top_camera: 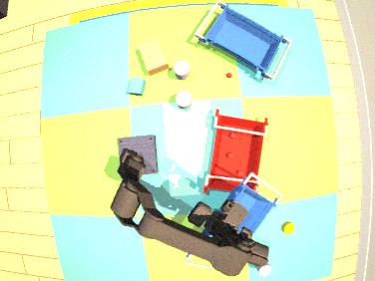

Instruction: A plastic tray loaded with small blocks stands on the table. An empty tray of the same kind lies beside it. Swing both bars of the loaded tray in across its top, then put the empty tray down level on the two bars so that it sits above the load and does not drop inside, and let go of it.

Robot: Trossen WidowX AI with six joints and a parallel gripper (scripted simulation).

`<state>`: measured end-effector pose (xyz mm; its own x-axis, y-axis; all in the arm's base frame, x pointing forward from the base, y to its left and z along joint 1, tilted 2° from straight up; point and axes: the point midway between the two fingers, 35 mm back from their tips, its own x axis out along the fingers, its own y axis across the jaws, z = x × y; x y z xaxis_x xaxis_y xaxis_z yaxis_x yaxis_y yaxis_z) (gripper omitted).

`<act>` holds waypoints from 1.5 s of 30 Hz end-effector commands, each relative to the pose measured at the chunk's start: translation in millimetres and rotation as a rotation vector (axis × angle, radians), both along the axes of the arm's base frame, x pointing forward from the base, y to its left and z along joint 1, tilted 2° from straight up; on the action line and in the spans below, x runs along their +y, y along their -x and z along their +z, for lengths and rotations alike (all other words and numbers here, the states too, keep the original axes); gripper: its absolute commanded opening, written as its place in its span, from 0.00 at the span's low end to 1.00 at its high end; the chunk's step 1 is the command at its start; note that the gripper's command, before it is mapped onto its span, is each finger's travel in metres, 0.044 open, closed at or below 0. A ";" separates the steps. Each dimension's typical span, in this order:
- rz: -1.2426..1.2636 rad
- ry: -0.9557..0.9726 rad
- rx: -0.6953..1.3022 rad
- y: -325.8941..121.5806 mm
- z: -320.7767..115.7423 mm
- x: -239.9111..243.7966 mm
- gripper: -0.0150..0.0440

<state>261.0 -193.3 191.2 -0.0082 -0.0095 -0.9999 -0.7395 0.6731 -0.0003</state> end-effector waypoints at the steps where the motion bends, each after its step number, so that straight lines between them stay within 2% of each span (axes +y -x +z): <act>1: 0.037 0.026 -0.025 -11.5 8.9 12.9 0.25; 23: 0.228 0.022 -0.024 -49.6 7.0 89.5 0.25; 45: 0.419 0.019 -0.021 -66.5 5.1 173.5 0.25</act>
